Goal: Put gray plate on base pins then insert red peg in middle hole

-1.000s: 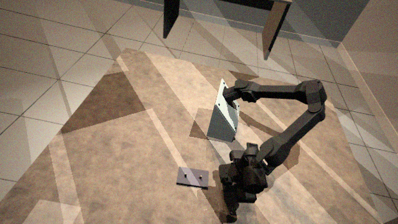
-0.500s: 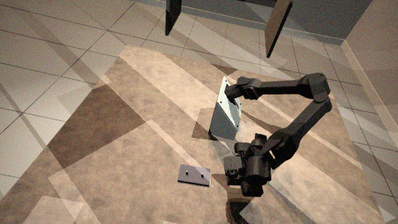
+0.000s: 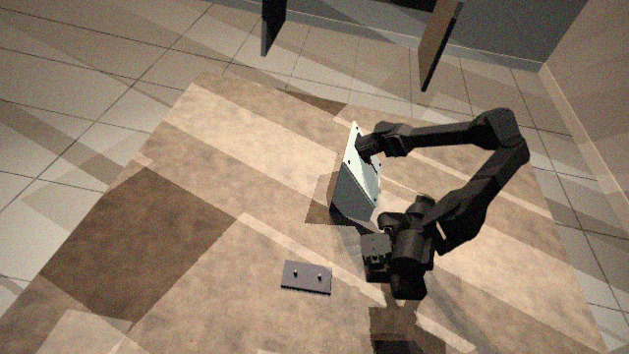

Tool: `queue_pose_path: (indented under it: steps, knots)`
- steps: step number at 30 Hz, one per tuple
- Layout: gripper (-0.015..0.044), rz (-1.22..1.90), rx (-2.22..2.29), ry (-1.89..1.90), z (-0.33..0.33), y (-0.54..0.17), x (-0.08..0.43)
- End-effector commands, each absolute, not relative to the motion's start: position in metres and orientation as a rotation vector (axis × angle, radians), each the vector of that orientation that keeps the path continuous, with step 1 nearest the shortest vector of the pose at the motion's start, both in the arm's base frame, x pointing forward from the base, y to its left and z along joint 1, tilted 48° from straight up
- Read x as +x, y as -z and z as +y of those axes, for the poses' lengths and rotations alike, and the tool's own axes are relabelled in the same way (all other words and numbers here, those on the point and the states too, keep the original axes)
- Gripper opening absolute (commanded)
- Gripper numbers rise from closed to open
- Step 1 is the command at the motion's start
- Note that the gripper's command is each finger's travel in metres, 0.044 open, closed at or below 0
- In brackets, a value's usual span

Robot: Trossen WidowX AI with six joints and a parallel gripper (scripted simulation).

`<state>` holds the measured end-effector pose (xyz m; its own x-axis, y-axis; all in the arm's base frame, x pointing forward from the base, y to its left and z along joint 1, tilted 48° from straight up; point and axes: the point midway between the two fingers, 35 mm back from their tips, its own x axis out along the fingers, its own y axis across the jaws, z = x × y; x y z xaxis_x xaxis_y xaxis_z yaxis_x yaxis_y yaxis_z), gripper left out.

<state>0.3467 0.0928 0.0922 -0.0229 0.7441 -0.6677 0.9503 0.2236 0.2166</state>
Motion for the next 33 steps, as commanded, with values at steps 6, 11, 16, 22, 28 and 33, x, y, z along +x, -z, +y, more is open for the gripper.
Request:
queue_pose_path:
  steps: [6,11,16,22,28,33]
  knots:
    - [0.0,1.804,1.57,0.371,0.082,-0.104,0.347]
    - [0.0,1.804,1.577,0.383,0.077,-0.09,0.35]
    - [0.0,1.804,1.585,0.395,0.072,-0.075,0.354]
    - [0.0,1.804,1.595,0.411,0.066,-0.056,0.357]
    - [0.0,1.804,1.605,0.426,0.06,-0.037,0.359]
    - [0.0,1.804,1.613,0.438,0.056,-0.022,0.359]
